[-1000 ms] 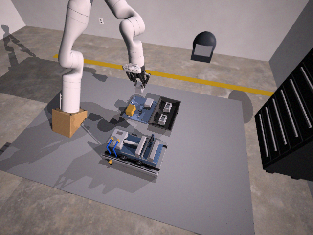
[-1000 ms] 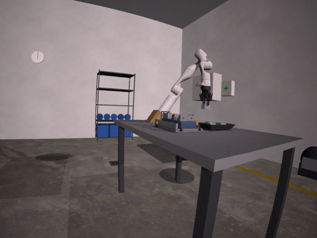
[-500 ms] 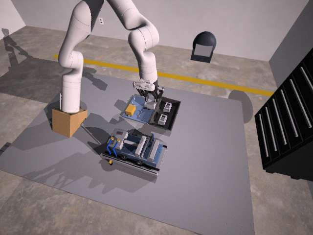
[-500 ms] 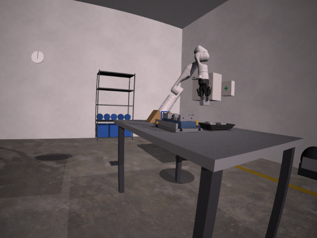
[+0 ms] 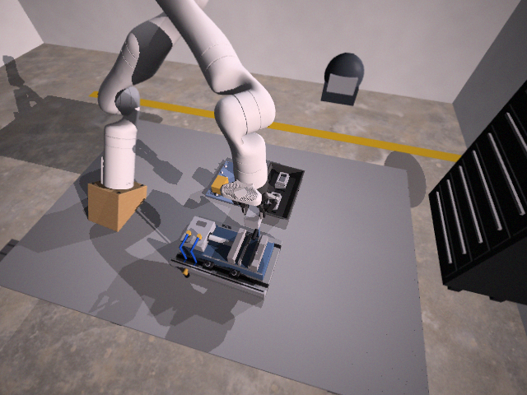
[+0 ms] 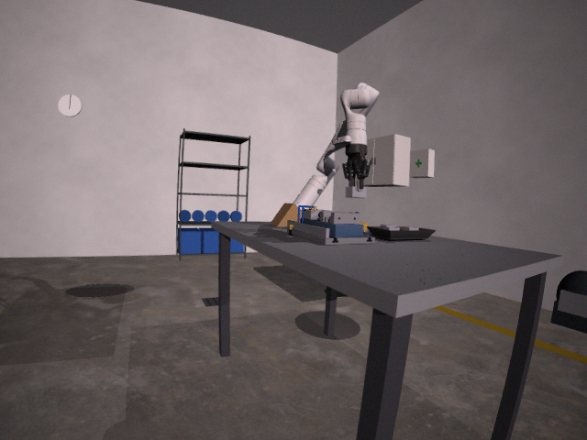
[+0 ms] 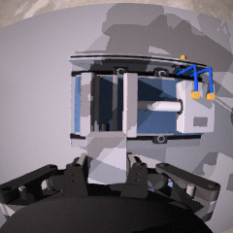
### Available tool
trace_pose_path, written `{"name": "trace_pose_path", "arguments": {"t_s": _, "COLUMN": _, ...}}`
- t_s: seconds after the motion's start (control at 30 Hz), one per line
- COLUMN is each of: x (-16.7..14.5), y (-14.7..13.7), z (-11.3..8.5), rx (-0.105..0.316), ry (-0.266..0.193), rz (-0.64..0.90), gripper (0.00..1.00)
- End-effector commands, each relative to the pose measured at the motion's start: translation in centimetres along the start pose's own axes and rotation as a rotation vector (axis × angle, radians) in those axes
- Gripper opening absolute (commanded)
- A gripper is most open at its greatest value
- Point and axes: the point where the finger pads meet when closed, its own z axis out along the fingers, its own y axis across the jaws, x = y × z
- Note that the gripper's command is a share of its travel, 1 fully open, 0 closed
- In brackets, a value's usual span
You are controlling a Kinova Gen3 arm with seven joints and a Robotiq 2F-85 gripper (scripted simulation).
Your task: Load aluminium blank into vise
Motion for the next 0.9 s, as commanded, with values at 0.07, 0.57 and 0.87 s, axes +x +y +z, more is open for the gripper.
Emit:
{"name": "trace_pose_path", "arguments": {"t_s": 0.07, "x": 5.3, "y": -0.1, "z": 1.8, "rx": -0.027, "ry": 0.011, "rz": 0.028, "gripper": 0.00}}
{"name": "trace_pose_path", "arguments": {"t_s": 0.57, "x": 6.8, "y": 0.0, "z": 2.2, "rx": -0.035, "ry": 0.020, "rz": 0.031, "gripper": 0.00}}
{"name": "trace_pose_path", "arguments": {"t_s": 0.87, "x": 6.8, "y": 0.0, "z": 2.2, "rx": -0.035, "ry": 0.020, "rz": 0.031, "gripper": 0.00}}
